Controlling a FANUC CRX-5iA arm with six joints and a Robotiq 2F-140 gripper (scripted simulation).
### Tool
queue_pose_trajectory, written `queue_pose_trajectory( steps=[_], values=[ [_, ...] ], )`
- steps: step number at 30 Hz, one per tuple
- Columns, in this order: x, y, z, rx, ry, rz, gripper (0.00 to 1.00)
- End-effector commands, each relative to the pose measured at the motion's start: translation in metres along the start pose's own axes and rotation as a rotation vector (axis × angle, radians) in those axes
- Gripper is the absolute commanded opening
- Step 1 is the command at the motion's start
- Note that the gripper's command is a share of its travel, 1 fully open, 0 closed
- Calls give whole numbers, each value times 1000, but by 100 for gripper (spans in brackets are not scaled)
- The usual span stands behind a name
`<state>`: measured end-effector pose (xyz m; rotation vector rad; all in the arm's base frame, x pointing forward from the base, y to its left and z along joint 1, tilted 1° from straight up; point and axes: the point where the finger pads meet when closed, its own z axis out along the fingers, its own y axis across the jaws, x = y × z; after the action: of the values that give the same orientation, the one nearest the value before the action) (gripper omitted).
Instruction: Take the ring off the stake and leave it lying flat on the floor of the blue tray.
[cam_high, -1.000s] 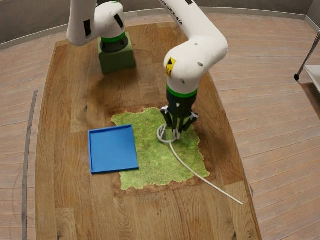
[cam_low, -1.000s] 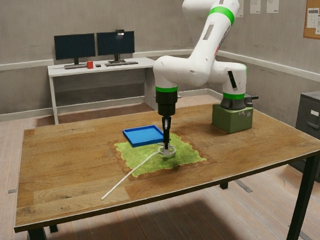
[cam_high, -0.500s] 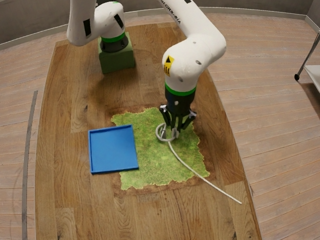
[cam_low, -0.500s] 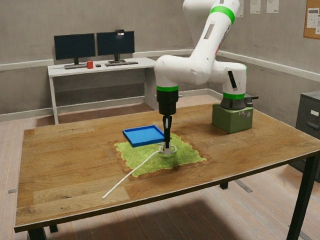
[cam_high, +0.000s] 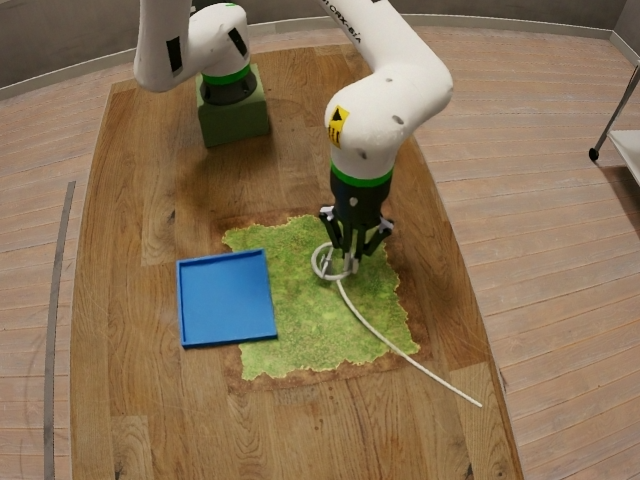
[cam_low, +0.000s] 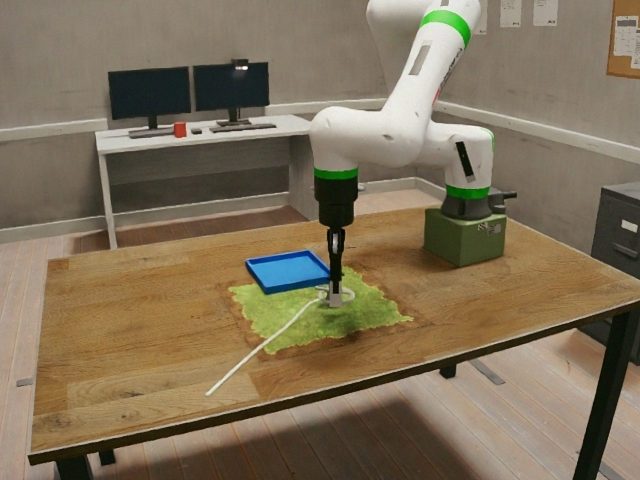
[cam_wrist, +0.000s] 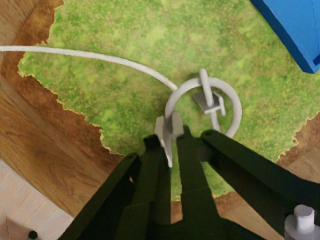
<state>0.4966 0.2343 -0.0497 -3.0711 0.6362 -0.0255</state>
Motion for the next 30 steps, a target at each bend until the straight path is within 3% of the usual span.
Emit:
queue_pose_trajectory(
  steps=[1, 9, 21, 30],
  values=[
    [0, -1, -2, 1, 1, 0, 10],
    [1, 0, -3, 1, -7, 0, 10],
    [4, -1, -4, 1, -104, 0, 10],
    [4, 3, -6, 1, -113, 0, 10]
  ],
)
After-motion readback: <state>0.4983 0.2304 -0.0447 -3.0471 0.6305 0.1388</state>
